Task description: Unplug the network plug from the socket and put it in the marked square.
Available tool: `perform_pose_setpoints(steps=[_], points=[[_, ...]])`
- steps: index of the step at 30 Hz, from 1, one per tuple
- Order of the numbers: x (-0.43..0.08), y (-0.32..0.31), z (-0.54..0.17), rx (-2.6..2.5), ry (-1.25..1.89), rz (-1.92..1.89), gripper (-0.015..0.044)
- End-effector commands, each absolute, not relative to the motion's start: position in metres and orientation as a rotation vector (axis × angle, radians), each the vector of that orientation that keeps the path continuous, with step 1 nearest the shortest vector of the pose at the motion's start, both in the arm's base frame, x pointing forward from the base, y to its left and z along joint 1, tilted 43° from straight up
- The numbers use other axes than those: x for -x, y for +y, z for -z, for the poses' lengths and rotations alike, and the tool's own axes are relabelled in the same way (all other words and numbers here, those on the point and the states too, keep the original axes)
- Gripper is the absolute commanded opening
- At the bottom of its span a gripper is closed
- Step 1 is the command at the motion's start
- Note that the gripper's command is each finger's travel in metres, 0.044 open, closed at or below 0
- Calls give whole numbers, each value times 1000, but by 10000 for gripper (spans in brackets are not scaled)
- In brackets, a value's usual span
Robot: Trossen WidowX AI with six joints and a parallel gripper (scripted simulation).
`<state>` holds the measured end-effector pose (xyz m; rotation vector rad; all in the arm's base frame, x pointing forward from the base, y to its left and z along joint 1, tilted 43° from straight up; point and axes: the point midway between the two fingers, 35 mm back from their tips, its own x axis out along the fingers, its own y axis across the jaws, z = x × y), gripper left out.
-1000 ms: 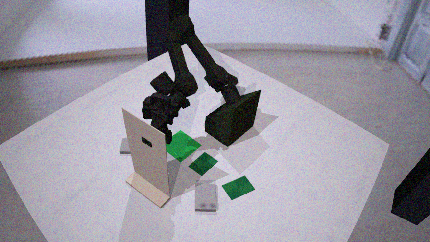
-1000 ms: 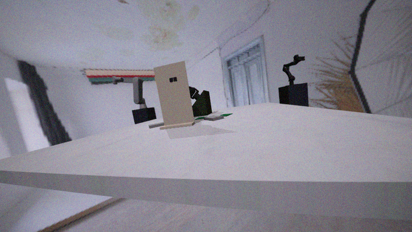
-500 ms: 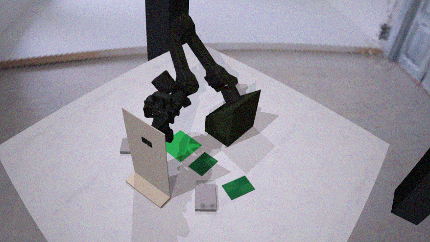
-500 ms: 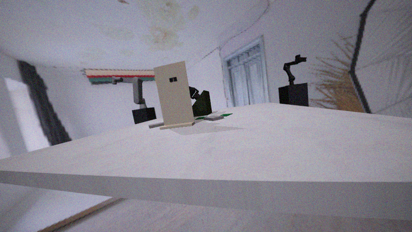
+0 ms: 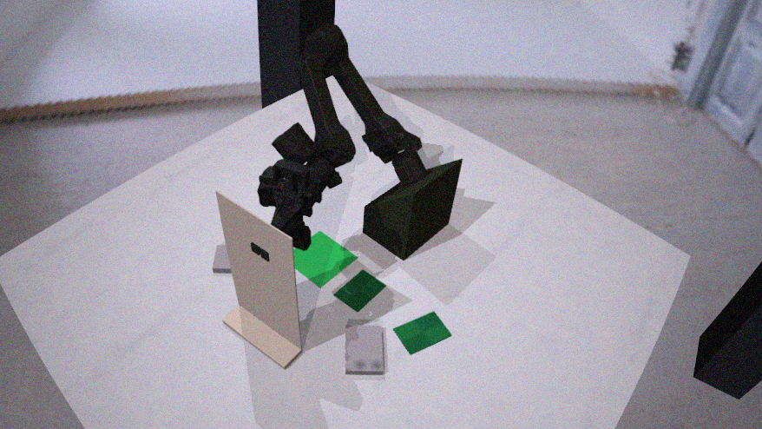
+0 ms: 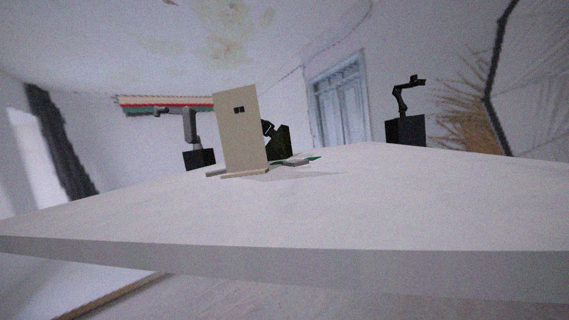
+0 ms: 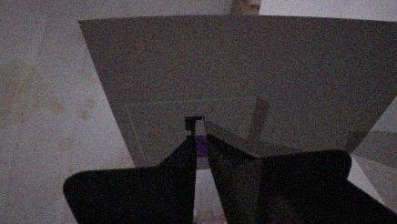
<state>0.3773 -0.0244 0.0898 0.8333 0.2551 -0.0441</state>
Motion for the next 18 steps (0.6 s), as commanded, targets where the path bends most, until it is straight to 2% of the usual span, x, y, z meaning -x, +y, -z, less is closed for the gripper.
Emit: perform_pose_setpoints(steps=[1,18], points=[[-374,-24,-90,-840,253,46,0],[-363,-22,-90,-840,254,46,0]])
